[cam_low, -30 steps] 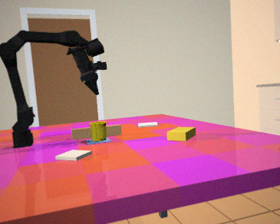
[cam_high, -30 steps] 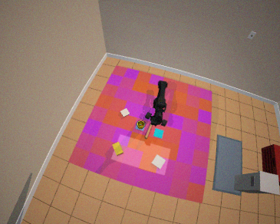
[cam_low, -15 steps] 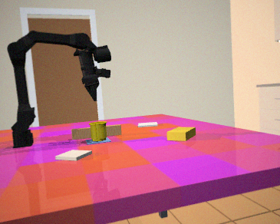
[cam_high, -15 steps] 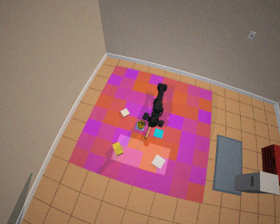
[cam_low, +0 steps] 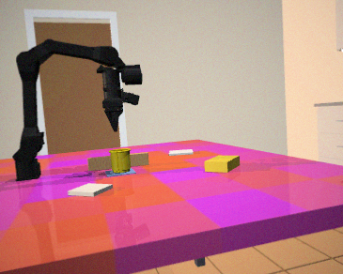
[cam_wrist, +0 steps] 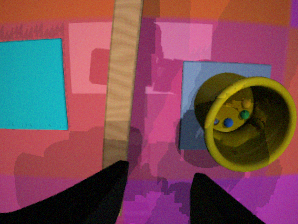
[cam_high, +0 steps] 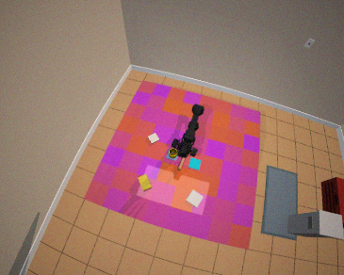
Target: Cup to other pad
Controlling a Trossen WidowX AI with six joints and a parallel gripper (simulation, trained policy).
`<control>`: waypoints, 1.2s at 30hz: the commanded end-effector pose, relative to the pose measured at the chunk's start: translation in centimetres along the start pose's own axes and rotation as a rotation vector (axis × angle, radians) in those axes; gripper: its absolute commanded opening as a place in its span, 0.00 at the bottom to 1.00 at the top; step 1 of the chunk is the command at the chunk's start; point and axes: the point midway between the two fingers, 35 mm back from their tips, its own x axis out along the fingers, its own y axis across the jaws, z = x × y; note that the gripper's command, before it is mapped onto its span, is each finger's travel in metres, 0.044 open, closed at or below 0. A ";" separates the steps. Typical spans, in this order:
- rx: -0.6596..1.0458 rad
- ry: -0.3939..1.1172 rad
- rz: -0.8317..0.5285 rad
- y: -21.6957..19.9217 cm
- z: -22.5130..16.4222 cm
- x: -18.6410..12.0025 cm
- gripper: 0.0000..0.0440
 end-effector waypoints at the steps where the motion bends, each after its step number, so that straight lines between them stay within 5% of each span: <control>1: -0.006 0.022 -0.012 -0.6 0.0 0.9 0.33; 32: -0.173 0.140 0.004 -3.5 -0.7 10.4 0.44; 36: -0.226 0.139 0.014 -3.5 -0.7 11.1 0.32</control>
